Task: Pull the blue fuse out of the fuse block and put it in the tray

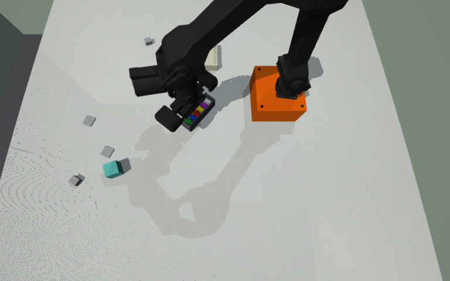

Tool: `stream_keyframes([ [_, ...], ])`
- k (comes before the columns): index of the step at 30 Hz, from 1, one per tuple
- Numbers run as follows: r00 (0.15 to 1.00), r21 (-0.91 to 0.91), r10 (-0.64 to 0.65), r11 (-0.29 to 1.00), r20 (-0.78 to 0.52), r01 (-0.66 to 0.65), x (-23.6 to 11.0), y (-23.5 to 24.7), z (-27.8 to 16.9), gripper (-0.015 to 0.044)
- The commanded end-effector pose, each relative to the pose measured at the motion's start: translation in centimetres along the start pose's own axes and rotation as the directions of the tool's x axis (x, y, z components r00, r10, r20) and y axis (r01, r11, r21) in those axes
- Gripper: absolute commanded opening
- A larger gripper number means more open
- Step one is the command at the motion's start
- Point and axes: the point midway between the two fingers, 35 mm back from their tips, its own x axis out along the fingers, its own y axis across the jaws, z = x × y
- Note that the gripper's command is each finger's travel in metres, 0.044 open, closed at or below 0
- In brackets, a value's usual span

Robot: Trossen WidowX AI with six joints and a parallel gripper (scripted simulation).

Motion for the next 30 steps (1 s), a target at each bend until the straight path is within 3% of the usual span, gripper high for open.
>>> stream_keyframes([
  [1,1.0,0.006,-0.009,1.0,-0.013,0.009,0.8,-0.2,-0.2,0.0065],
  [30,1.0,0.006,-0.009,1.0,-0.013,0.009,2.2,-0.1,-0.4,0.0065],
])
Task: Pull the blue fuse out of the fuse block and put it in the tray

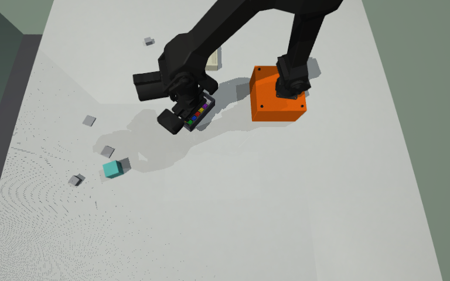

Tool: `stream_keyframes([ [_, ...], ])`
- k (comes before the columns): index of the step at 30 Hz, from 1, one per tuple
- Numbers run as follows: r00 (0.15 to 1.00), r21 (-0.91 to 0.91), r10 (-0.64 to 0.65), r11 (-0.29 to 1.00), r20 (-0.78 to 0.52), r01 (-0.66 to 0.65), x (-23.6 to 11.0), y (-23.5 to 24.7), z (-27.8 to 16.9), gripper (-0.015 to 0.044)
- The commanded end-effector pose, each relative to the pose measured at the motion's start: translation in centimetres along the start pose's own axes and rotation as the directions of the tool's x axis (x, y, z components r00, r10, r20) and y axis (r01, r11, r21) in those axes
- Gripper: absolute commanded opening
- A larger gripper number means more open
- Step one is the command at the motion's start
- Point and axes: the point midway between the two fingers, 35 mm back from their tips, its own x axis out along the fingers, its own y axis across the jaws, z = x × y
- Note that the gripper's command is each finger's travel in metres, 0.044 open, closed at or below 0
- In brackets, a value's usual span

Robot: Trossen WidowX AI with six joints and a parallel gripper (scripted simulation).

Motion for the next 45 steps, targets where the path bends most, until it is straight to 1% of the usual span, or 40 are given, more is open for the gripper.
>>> stream_keyframes([
  [1,1.0,0.006,-0.004,1.0,-0.008,0.004,0.6,-0.07,-0.12,0.0065],
  [7,1.0,0.006,-0.004,1.0,-0.008,0.004,1.02,-0.07,-0.13,0.0065],
  [45,1.0,0.006,-0.004,1.0,-0.008,0.004,1.02,-0.07,-0.13,0.0065],
])
